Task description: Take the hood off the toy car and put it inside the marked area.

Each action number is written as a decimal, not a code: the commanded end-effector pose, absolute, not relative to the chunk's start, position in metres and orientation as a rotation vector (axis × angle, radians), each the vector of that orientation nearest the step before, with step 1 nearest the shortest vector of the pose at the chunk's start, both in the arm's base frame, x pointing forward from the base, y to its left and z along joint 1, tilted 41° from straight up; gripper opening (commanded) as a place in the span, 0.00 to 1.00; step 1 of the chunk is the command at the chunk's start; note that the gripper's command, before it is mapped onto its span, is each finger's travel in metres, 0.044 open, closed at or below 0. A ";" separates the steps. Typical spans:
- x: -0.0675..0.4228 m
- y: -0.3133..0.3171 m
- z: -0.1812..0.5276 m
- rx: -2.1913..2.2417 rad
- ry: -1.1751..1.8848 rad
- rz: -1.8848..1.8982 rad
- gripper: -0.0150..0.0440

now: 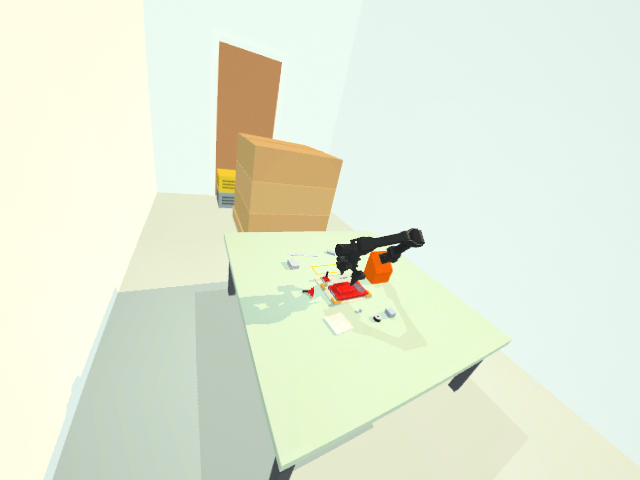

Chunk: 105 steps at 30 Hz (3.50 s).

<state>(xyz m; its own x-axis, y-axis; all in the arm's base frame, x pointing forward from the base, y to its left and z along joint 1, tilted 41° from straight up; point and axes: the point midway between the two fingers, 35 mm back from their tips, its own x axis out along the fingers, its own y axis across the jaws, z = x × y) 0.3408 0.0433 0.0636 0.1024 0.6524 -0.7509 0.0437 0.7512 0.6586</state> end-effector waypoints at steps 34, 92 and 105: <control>0.342 0.058 0.045 0.618 1.423 0.492 1.00; 0.343 0.077 0.023 0.620 1.422 0.494 1.00; 0.344 0.081 0.019 0.620 1.422 0.494 1.00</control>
<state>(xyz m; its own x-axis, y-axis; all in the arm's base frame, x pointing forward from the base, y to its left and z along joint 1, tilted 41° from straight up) 0.3452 0.0794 0.0211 0.1011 0.6556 -0.7483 0.0442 0.7485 0.6617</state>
